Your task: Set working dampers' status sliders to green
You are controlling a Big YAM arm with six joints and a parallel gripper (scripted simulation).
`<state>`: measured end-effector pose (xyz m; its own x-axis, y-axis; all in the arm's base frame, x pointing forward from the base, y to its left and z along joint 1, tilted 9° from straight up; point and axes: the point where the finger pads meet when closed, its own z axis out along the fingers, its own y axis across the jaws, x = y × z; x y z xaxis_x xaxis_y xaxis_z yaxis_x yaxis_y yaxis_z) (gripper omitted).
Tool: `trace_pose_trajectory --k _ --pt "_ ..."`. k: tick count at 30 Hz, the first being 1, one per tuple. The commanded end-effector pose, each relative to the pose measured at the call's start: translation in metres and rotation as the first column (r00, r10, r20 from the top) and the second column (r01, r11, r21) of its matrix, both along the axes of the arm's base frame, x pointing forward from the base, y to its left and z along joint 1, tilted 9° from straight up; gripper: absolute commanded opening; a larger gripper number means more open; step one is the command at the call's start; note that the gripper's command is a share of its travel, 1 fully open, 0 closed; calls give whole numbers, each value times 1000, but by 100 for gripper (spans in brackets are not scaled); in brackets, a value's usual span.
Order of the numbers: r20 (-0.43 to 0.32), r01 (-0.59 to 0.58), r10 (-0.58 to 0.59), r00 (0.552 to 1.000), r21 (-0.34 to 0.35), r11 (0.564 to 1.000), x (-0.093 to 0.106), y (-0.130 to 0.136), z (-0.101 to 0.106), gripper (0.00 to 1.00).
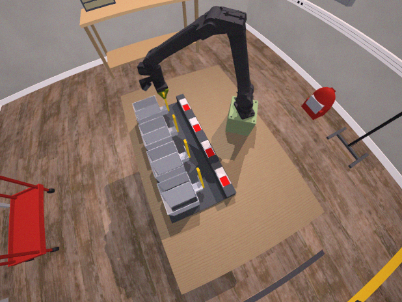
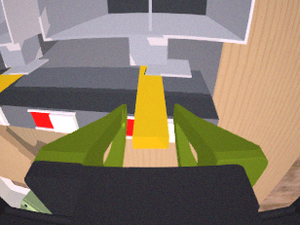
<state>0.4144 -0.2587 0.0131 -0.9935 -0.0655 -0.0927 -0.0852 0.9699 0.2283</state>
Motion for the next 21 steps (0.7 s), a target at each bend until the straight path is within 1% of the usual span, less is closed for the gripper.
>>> trace_pose_trajectory --k 1,2,4,21 --pt "-4 5 -5 1000 7 1000 2 5 -11 36" --pt "-4 4 -4 1000 7 1000 2 5 -12 36" --pt "9 5 -5 1000 -2 1000 4 4 -5 36" --pt "6 6 -6 1000 0 1000 3 3 -8 36"
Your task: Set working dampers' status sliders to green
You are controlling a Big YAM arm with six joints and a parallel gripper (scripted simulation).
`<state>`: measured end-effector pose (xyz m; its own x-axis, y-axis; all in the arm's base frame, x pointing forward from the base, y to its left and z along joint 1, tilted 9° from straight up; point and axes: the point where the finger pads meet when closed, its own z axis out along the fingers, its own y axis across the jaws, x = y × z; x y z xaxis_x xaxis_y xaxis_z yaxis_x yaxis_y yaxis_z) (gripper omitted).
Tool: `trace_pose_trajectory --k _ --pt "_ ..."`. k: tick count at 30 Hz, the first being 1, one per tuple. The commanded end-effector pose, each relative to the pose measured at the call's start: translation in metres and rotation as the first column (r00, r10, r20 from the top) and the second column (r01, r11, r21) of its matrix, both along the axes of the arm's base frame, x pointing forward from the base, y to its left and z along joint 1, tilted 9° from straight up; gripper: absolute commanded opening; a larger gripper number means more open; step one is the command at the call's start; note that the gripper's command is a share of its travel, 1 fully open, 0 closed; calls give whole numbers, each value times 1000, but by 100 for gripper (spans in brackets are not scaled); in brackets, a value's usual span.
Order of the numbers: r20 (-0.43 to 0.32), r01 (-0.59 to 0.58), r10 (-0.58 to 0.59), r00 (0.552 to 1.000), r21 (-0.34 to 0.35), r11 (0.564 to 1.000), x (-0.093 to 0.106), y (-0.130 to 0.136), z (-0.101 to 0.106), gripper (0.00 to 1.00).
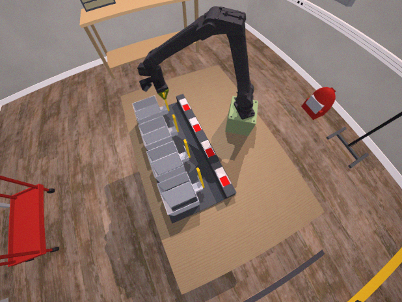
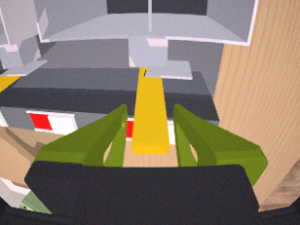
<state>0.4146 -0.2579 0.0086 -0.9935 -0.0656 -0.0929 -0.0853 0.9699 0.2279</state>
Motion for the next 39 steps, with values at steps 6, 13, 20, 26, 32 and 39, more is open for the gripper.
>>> trace_pose_trajectory --k 6,13,20,26,32,39 --pt "5 6 -6 1000 1 1000 3 3 -4 36" --pt "5 6 -6 1000 1 1000 3 3 -4 36" --pt "5 6 -6 1000 1 1000 3 3 -4 36" --pt "5 6 -6 1000 1 1000 3 3 -4 36" --pt "6 6 -6 1000 0 1000 3 2 -3 17" --pt "6 6 -6 1000 0 1000 3 2 -3 17"
